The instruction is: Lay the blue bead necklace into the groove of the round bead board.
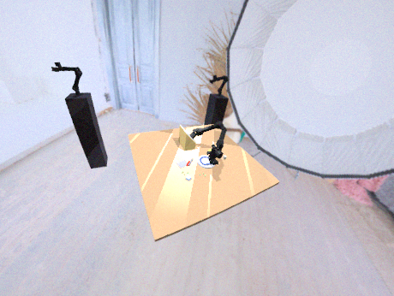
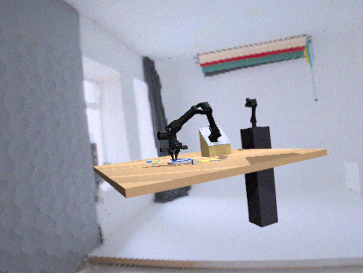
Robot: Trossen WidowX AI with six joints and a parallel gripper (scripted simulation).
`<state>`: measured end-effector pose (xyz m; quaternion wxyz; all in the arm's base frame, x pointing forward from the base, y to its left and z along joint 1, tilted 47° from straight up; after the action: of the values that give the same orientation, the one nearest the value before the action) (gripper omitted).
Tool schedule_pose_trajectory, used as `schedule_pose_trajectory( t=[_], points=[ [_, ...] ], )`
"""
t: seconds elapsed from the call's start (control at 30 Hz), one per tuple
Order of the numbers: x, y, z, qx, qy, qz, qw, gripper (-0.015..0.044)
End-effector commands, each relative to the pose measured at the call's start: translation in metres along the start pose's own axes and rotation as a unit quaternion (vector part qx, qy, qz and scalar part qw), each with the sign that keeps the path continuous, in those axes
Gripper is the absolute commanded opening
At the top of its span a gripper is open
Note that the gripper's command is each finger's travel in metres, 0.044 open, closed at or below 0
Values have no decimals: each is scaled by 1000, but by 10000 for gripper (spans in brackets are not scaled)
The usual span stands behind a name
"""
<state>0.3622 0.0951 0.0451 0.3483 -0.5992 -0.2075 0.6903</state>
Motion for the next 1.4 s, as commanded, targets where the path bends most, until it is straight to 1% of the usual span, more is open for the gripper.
schedule_pose_trajectory(
  t=[0.0,0.87,1.07,1.37],
  points=[
    [0,0,0,-1,0,0,1000,0],
    [0,0,0,-1,0,0,1000,0],
    [-6,0,1,2,-1,-1,1000,0],
    [-4,-1,-6,2,-1,-1,1000,0]
  ],
)
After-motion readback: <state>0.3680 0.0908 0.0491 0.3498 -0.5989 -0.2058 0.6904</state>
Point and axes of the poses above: the point midway between the two fingers, 35 mm back from their tips, its own x axis out along the fingers, its own z axis across the jaws, y = z × x, the point moved 6 cm from there along -x, back along the fingers, and after that the axes turned 7 degrees about x, right-handed, at the moved point
